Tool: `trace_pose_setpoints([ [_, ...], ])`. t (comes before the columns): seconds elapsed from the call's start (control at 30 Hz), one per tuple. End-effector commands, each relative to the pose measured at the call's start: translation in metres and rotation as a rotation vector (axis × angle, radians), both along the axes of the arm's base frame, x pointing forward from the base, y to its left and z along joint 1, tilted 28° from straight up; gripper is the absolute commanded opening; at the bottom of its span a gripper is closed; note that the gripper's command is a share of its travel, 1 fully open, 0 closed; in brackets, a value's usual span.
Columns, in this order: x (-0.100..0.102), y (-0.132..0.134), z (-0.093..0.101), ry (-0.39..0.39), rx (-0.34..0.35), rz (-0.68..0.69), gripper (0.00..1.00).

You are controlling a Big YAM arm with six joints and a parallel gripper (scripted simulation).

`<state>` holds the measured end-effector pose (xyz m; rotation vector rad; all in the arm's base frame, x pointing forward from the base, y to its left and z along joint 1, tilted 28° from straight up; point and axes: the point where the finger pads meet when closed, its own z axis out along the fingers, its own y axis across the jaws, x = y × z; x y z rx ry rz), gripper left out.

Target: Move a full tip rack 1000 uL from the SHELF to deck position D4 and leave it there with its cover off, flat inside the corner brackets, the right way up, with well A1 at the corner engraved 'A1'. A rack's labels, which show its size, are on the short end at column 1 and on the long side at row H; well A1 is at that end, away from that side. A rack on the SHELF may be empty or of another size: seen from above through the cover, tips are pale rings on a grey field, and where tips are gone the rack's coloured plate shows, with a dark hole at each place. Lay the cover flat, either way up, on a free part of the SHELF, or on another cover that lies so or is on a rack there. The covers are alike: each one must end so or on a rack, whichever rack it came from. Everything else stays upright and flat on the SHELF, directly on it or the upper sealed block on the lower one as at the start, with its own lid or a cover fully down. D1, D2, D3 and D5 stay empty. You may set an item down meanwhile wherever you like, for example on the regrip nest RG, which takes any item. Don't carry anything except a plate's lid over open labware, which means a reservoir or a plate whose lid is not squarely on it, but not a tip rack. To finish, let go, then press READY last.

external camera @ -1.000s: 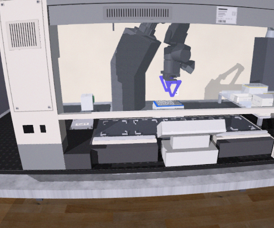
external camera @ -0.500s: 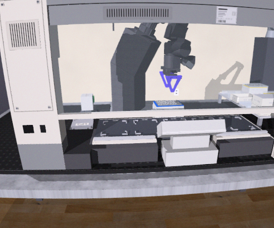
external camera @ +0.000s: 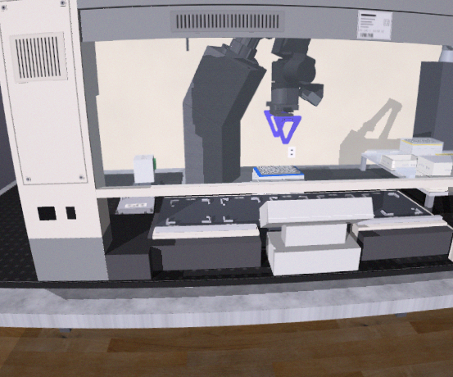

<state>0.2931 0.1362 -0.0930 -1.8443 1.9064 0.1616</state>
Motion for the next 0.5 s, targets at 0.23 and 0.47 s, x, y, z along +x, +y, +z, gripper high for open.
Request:
trace_pose_setpoints([
  [0.23, -0.004, -0.013, 0.018, -0.005, 0.001, -0.008, 1.0],
  [0.47, -0.005, -0.016, 0.026, -0.008, 0.001, -0.008, 1.0],
])
